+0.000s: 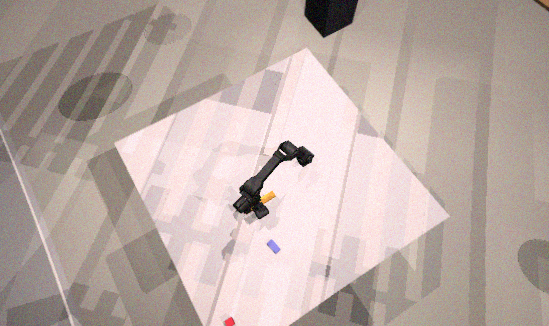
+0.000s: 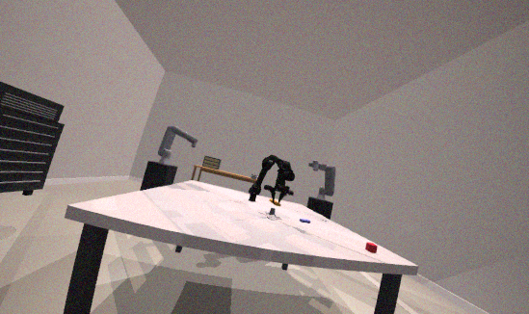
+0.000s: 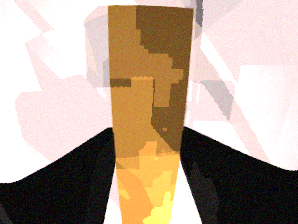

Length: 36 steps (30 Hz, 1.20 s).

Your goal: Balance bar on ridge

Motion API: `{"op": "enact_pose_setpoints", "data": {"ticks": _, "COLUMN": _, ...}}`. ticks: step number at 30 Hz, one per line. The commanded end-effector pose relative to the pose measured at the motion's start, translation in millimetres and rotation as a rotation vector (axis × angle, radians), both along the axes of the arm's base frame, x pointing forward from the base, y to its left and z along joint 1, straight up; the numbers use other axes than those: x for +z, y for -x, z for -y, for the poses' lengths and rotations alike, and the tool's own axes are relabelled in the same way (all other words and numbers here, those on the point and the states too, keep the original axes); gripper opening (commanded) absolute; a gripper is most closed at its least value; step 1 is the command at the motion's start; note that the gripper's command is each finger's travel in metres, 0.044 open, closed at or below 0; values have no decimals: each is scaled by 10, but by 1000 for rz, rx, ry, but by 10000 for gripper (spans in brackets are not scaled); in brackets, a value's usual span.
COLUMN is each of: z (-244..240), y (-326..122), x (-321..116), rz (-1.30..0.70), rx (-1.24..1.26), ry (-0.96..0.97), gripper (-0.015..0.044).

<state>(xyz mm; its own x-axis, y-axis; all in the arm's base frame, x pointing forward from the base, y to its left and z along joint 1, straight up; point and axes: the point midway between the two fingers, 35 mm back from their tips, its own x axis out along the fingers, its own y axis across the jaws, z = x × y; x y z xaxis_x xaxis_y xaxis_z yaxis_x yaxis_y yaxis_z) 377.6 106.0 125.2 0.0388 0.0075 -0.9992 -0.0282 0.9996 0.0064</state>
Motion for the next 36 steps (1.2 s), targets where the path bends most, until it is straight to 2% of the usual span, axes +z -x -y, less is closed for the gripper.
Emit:
{"op": "enact_pose_setpoints", "data": {"ticks": 1, "z": -3, "y": 6, "x": -78, "rz": -4, "rx": -4, "ry": -2, "gripper": 0}}
{"op": "enact_pose_setpoints", "data": {"ticks": 10, "z": 1, "y": 9, "x": -214, "rz": -4, "rx": -4, "ry": -2, "gripper": 0}}
{"op": "enact_pose_setpoints", "data": {"ticks": 36, "z": 1, "y": 8, "x": -216, "rz": -4, "rx": -4, "ry": -2, "gripper": 0}}
